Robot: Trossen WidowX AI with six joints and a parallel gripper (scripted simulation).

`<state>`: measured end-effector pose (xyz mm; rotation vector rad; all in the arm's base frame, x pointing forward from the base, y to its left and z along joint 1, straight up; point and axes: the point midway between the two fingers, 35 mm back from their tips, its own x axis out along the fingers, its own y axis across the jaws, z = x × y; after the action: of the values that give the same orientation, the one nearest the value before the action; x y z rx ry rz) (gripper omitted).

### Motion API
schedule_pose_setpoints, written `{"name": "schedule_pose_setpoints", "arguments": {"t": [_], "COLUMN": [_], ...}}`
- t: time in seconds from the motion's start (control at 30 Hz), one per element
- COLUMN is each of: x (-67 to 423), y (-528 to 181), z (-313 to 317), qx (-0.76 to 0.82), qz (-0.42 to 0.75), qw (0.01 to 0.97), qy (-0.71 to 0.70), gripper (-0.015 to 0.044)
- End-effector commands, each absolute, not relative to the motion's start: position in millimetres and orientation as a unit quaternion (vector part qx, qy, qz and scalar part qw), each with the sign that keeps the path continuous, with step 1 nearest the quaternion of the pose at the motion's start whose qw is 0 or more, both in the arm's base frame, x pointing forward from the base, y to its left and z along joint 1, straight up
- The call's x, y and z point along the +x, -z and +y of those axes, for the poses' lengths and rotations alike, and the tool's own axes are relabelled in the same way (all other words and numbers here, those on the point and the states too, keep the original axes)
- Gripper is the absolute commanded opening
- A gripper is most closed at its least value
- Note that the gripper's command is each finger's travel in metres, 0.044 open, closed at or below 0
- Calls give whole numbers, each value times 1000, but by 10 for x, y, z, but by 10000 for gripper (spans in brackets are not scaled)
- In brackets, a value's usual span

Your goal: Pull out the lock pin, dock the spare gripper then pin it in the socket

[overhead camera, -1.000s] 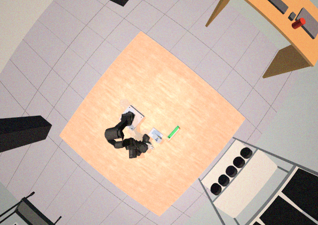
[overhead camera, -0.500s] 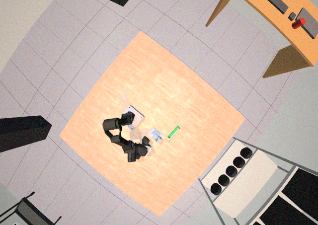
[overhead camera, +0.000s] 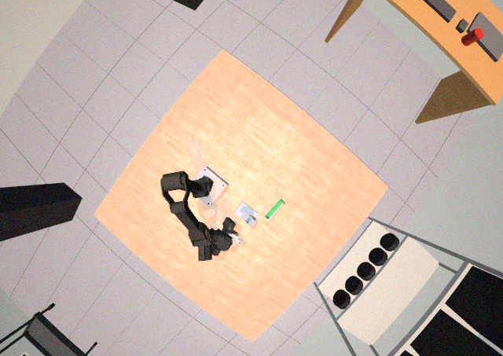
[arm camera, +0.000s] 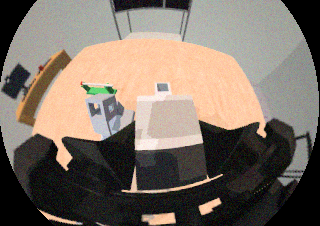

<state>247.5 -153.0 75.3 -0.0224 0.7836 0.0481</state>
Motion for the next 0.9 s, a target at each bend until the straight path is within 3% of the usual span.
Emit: {"name": "schedule_pose_setpoints", "arguments": {"t": [0.0, 0.47, 0.87], "x": [2470, 2451, 2331], "y": [-935, -874, -817], "z": [-1523, -1494, -1193], "qx": [-20, -3, 195], "qz": [374, 381, 409], "qw": [927, 924, 891], "qy": [-21, -23, -31], "gripper": [0, 0, 0]}}
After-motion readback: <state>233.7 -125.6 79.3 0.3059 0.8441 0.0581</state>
